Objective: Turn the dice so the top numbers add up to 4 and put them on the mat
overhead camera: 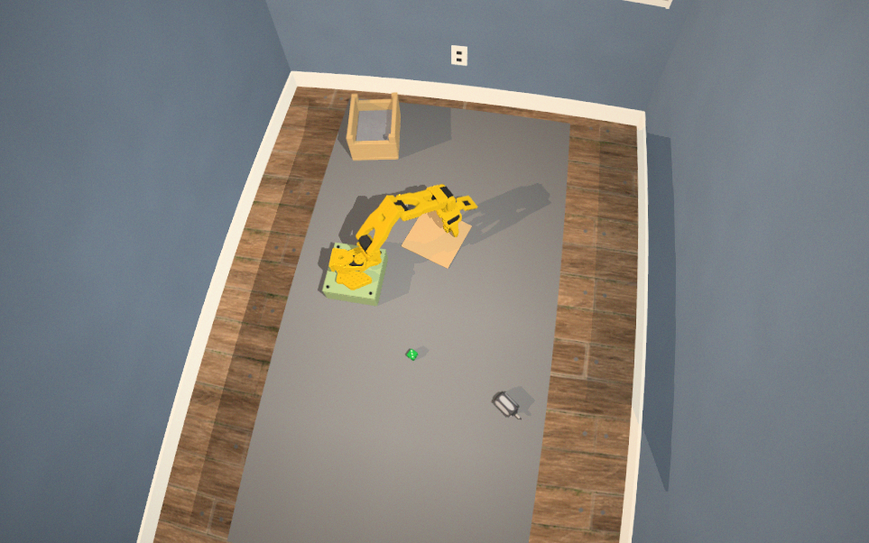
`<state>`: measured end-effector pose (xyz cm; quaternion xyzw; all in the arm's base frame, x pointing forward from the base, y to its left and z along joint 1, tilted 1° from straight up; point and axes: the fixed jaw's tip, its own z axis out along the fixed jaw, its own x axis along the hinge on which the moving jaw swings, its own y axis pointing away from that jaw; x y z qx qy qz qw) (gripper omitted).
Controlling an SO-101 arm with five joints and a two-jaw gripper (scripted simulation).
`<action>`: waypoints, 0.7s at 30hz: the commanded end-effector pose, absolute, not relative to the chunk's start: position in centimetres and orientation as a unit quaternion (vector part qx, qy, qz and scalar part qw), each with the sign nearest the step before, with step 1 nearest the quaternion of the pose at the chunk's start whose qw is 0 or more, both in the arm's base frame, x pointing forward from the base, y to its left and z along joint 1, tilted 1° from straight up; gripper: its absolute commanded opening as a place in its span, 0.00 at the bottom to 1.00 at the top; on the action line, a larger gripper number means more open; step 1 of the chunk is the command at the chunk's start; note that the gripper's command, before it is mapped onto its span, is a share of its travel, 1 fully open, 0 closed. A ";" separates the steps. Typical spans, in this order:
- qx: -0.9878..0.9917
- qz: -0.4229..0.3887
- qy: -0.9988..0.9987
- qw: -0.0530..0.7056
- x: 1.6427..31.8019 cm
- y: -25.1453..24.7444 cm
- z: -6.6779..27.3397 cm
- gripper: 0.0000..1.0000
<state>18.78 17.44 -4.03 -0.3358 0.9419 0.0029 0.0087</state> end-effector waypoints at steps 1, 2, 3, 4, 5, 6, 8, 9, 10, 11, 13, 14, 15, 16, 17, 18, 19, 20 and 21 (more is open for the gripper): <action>-0.337 -0.002 0.942 -0.005 18.2 17.3 -4.8 0.29; -0.337 -0.002 0.942 -0.005 18.2 17.3 -4.8 0.29; -0.337 -0.002 0.942 -0.005 18.2 17.3 -4.8 0.29; -0.337 -0.002 0.942 -0.005 18.2 17.3 -4.8 0.29; -0.337 -0.002 0.942 -0.005 18.2 17.3 -4.8 0.29; -0.337 -0.002 0.942 -0.005 18.2 17.3 -4.8 0.29; -0.337 -0.002 0.942 -0.005 18.2 17.3 -4.8 0.29; -0.337 -0.002 0.942 -0.005 18.2 17.3 -4.8 0.29; -0.337 -0.002 0.942 -0.005 18.2 17.3 -4.8 0.29; -0.337 -0.002 0.942 -0.005 18.2 17.3 -4.7 0.29; -0.337 -0.002 0.942 -0.005 18.2 17.3 -4.6 0.29; -0.337 -0.002 0.942 -0.005 18.2 17.3 -4.4 0.29; -0.337 -0.002 0.942 -0.005 18.2 17.3 -4.3 0.29; -0.337 -0.002 0.942 -0.005 18.3 17.3 -4.1 0.29; -0.337 -0.002 0.942 -0.005 18.3 17.4 -3.8 0.29; -0.337 -0.002 0.942 -0.005 18.3 17.4 -3.5 0.29; -0.337 -0.002 0.942 -0.005 18.3 17.4 -3.2 0.29; -0.337 -0.002 0.942 -0.005 18.3 17.4 -2.9 0.29; -0.337 -0.002 0.942 -0.005 18.4 17.4 -2.5 0.29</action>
